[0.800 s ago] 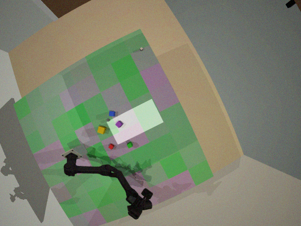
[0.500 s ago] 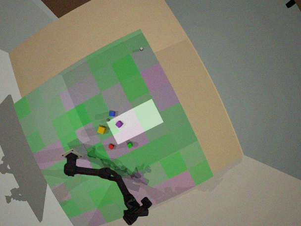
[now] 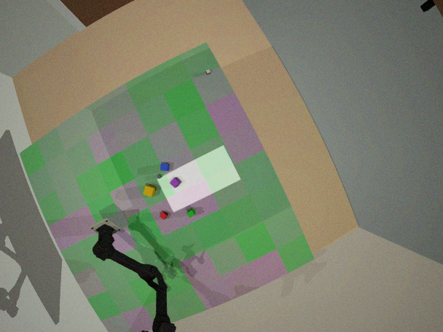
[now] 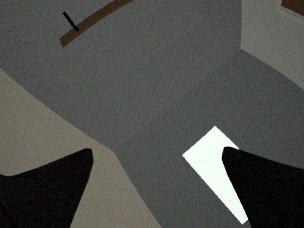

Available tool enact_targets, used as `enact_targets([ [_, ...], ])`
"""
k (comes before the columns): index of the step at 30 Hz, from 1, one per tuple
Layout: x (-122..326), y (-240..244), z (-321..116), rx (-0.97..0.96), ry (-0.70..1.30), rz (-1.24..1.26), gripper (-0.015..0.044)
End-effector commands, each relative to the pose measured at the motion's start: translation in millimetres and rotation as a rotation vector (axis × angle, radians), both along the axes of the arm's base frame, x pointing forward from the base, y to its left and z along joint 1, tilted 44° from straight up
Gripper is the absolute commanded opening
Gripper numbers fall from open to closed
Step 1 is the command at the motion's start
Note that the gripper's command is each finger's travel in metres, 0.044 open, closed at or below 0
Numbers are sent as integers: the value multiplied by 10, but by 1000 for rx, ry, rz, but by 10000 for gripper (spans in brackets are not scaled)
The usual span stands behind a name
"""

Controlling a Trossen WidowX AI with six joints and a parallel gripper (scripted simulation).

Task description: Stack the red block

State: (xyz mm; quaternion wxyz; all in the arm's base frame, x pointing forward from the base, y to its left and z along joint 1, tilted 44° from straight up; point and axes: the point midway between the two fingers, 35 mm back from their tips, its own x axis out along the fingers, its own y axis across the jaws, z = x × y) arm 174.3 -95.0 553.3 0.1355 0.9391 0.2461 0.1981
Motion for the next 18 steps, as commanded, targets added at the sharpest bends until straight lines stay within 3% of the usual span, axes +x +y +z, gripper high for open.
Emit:
enact_targets([
  [1,-235,342,63,-171,-113,-69,440],
  [9,-470,1177,21,-608,-305,-210,440],
  [16,-375,1777,-254,-1050,-398,-358,440],
  [18,-353,1833,-269,-1080,-413,-367,440],
])
